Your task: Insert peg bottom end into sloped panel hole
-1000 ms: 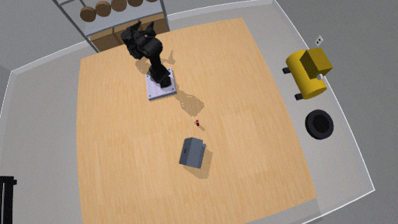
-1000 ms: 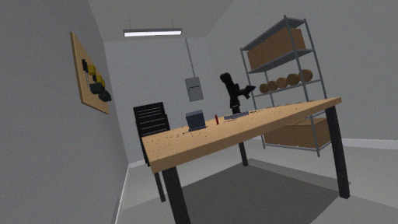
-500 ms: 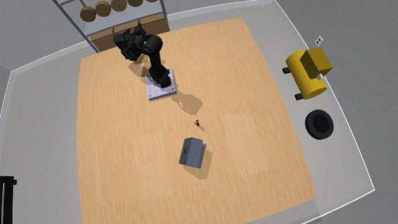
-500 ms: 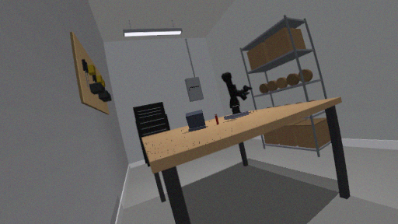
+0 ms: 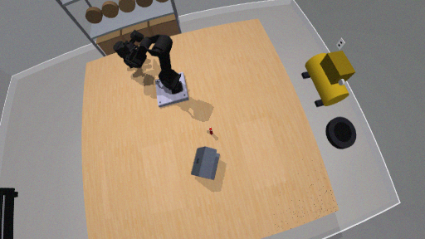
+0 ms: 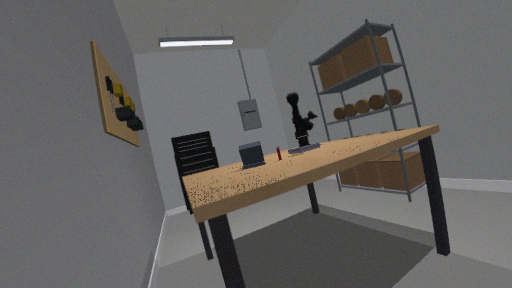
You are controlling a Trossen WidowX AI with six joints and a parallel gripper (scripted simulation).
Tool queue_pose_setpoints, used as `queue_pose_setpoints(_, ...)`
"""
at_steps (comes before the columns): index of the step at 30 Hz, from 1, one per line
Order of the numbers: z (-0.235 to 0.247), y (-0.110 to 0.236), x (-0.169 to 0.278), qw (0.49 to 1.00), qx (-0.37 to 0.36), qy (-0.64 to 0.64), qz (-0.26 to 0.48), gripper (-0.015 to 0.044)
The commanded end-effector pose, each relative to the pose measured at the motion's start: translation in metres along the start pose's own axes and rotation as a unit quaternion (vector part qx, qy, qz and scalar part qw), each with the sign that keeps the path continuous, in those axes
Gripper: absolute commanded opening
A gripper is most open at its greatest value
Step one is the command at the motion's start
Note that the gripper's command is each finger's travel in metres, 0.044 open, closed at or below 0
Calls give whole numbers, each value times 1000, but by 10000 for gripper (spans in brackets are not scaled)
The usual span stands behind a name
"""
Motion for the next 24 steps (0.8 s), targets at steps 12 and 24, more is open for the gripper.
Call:
queue_pose_setpoints(12, -58, 35, 16, 982, 130, 129, 33, 440)
queue_pose_setpoints(24, -96, 75, 24, 945, 222, 230, 76, 440)
Point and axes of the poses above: the point midway between the two fingers, 35 mm back from their tips, its own y axis back along the fingers, its own z axis across the jaws, x = y × z, the point moved 4 cm from there along y, back along the fingers, and after that the axes turned 10 degrees about -y, right-handed, at the moved point
